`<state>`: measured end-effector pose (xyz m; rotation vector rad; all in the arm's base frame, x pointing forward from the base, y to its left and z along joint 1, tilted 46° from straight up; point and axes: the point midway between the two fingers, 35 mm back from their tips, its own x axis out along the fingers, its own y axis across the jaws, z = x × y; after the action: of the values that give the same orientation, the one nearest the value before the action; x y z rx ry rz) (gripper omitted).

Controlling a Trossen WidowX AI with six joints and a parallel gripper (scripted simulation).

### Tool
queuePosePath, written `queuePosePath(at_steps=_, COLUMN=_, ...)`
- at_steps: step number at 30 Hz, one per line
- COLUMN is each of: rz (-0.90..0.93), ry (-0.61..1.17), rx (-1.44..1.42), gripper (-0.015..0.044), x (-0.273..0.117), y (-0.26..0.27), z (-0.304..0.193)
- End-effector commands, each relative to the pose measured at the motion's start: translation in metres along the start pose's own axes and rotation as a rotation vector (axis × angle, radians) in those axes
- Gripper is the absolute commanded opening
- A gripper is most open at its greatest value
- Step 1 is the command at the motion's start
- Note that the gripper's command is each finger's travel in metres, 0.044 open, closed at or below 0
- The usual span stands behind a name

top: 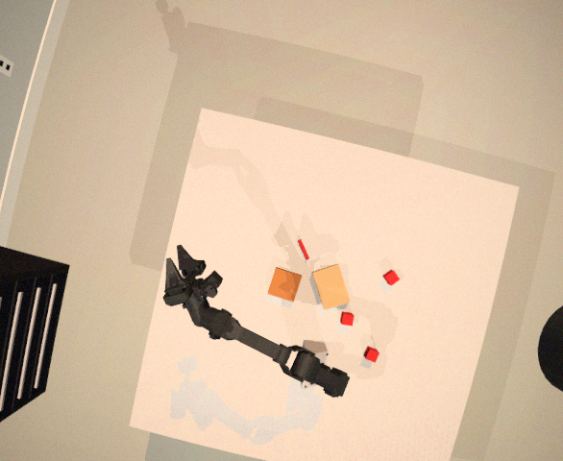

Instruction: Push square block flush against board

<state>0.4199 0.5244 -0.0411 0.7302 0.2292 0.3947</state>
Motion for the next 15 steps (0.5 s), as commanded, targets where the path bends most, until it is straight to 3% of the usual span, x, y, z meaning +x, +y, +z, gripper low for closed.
queuePosePath(at_steps=1, rz=0.000, ry=0.000, rx=0.000, gripper=0.0374, x=0.000, y=0.000, z=0.000)
queuePosePath(at_steps=15, rz=-0.190, ry=0.152, rx=-0.308, gripper=0.0006, x=0.000, y=-0.065, z=-0.012)
